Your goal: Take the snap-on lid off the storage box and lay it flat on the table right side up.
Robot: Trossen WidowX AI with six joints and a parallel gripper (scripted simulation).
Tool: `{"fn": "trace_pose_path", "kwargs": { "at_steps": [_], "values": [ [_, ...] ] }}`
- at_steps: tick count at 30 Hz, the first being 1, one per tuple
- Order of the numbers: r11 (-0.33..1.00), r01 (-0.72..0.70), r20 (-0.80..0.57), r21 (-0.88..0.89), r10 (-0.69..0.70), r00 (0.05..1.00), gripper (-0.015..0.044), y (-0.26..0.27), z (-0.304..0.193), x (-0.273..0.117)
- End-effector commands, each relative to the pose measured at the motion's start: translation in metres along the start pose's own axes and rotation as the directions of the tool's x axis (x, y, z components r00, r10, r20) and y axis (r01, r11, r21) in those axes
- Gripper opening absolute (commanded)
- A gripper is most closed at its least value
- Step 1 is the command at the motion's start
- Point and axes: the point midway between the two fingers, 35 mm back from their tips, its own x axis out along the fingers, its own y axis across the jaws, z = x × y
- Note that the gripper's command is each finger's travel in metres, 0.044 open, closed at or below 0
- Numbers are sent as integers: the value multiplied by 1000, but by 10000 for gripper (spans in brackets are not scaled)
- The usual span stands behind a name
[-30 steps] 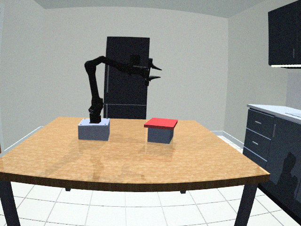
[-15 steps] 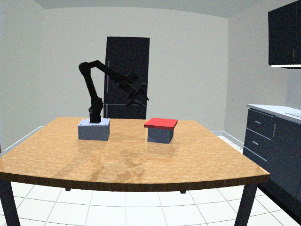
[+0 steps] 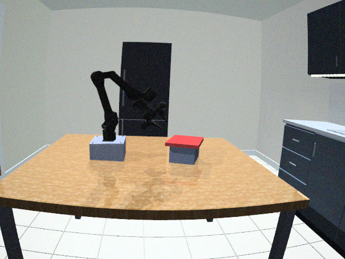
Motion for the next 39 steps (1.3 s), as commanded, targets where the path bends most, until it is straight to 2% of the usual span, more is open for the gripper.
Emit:
{"fn": "trace_pose_path", "kwargs": {
  "at_steps": [1, 39],
  "values": [
    [1000, 22, 18, -13, -22, 1000, 235, -29, 6, 17],
    [1000, 21, 19, -14, -21, 1000, 235, -29, 5, 69]
  ]
}}
